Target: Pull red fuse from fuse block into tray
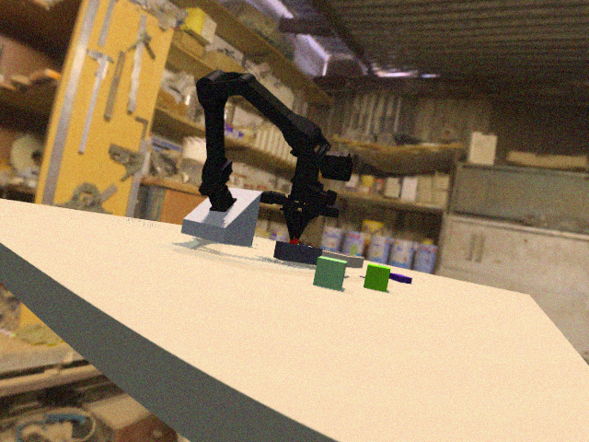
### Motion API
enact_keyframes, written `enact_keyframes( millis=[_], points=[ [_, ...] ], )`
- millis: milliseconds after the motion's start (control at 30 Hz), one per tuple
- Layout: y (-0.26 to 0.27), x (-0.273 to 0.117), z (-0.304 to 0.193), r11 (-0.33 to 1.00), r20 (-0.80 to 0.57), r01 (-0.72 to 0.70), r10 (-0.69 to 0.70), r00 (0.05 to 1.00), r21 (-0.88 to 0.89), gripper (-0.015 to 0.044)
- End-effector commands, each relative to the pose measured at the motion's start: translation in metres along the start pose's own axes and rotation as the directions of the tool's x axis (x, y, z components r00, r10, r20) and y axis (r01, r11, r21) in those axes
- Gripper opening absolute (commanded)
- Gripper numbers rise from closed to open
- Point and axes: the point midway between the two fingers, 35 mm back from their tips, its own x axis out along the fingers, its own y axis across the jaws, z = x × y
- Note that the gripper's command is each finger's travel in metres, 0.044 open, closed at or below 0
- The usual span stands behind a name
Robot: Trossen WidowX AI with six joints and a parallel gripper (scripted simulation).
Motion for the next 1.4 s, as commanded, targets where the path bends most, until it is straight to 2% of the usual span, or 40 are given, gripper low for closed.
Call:
enact_keyframes(
  millis=[0,1367],
  points=[
    [0.001,-0.003,0.000,1.000,-0.002,-0.003,0.003,1.000,0.002,0.0000],
    [0.000,-0.023,0.000,1.000,0.000,-0.001,0.001,1.000,0.001,0.0000]
  ],
)
